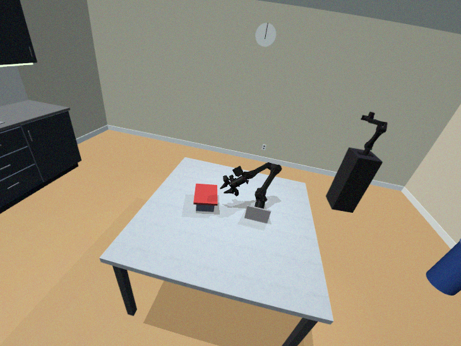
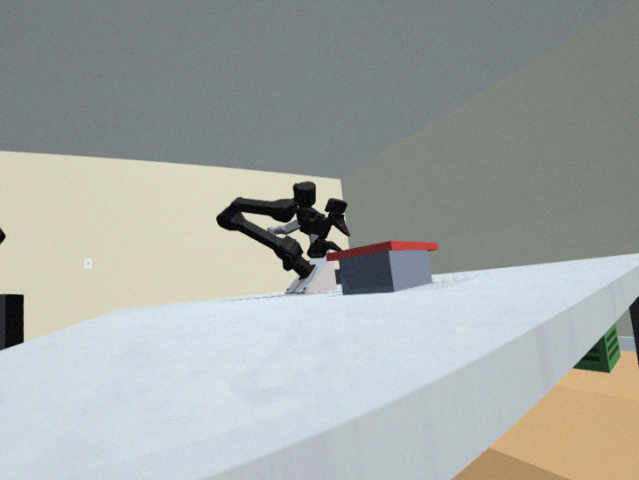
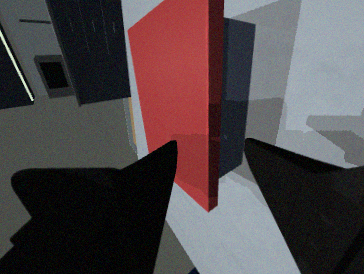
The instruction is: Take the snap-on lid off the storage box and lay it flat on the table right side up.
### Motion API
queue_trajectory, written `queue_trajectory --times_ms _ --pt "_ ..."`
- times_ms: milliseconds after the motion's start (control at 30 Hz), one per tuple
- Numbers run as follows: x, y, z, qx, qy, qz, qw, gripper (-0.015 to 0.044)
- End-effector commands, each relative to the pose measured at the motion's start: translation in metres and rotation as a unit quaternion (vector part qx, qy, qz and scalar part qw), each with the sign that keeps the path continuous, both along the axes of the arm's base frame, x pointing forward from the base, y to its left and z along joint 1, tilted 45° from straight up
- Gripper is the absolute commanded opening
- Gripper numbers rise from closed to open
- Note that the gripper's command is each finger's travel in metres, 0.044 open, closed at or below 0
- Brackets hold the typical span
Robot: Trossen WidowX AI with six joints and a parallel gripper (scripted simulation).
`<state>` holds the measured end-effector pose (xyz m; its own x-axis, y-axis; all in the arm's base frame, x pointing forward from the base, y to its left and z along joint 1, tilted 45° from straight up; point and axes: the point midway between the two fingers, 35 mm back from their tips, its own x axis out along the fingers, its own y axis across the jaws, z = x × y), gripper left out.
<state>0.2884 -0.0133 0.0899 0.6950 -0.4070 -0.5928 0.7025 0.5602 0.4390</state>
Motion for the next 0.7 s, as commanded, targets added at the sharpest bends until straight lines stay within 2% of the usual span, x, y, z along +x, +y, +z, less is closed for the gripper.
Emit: queue_trajectory --times_ms 0,667 --pt "0.004 -0.002 -0.006 0.0 0.003 0.002 1.0 0.0235" --pt "0.026 -0.015 -0.024 0.0 0.003 0.002 1.0 0.0235"
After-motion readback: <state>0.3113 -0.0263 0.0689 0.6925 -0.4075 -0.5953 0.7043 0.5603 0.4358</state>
